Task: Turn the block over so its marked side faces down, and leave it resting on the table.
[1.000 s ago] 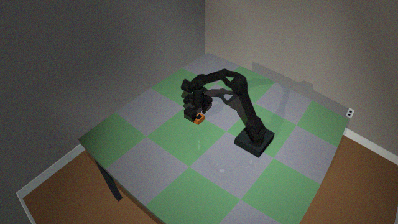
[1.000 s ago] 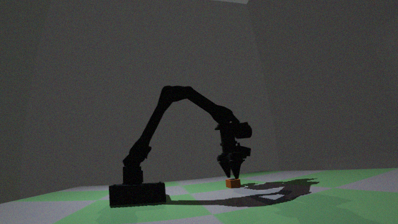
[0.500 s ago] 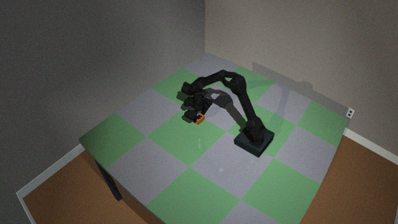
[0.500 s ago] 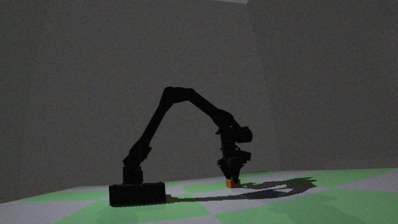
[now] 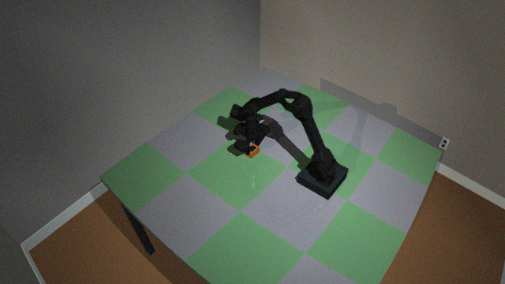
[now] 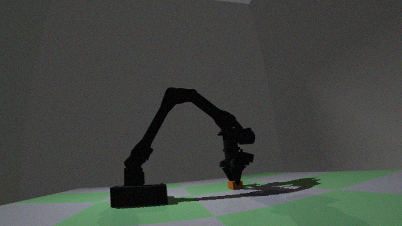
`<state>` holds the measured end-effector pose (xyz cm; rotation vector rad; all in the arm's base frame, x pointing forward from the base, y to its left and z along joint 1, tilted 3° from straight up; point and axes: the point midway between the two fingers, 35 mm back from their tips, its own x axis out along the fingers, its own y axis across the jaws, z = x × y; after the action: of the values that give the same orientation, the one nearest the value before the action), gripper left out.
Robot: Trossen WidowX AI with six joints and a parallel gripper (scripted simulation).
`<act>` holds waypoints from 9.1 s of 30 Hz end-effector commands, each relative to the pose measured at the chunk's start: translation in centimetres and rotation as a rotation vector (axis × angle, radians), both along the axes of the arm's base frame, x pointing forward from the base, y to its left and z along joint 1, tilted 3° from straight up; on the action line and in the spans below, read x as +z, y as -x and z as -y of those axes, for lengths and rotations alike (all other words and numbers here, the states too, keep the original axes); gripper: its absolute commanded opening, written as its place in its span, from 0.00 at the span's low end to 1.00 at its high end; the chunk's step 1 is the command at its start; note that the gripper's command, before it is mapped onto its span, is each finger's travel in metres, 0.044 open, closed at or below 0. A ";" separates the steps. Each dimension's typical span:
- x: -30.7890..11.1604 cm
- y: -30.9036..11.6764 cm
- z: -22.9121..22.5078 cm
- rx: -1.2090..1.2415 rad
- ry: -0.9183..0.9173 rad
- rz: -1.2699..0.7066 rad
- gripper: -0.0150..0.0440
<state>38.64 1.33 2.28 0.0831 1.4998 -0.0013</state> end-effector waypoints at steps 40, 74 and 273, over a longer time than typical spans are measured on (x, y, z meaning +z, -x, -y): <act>1.7 -0.1 0.1 -0.013 0.024 0.330 0.25; -0.9 -0.9 -0.1 -0.033 0.046 0.757 0.25; 0.9 -1.1 0.3 0.002 0.002 -0.003 0.70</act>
<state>39.72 1.01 3.41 0.0750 1.4980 0.0003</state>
